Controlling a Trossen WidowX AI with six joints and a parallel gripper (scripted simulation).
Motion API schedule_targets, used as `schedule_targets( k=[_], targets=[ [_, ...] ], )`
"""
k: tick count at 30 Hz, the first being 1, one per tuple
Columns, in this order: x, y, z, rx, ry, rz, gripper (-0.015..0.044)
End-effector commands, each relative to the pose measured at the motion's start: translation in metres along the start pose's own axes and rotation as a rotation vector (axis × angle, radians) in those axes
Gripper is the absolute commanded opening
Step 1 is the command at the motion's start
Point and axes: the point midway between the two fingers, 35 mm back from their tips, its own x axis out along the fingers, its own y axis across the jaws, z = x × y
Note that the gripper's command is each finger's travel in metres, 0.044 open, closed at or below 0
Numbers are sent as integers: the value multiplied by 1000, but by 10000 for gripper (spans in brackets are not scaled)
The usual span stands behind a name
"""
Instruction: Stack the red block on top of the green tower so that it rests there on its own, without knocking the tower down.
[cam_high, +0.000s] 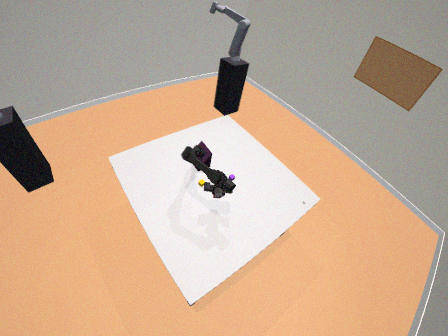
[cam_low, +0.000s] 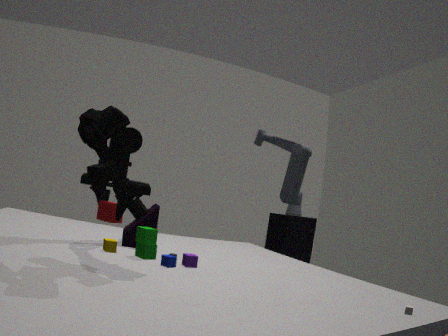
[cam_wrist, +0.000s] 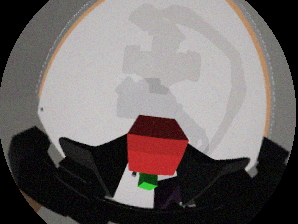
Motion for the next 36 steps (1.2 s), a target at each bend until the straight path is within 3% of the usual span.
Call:
schedule_targets(
  k=[1, 8, 36],
  targets=[
    [-6, 0, 0, 5, 5, 3, 0],
    [-8, 3, -7, 4, 6, 6, 0],
    [-18, 17, -142, -5, 21, 23, 0]
  ],
)
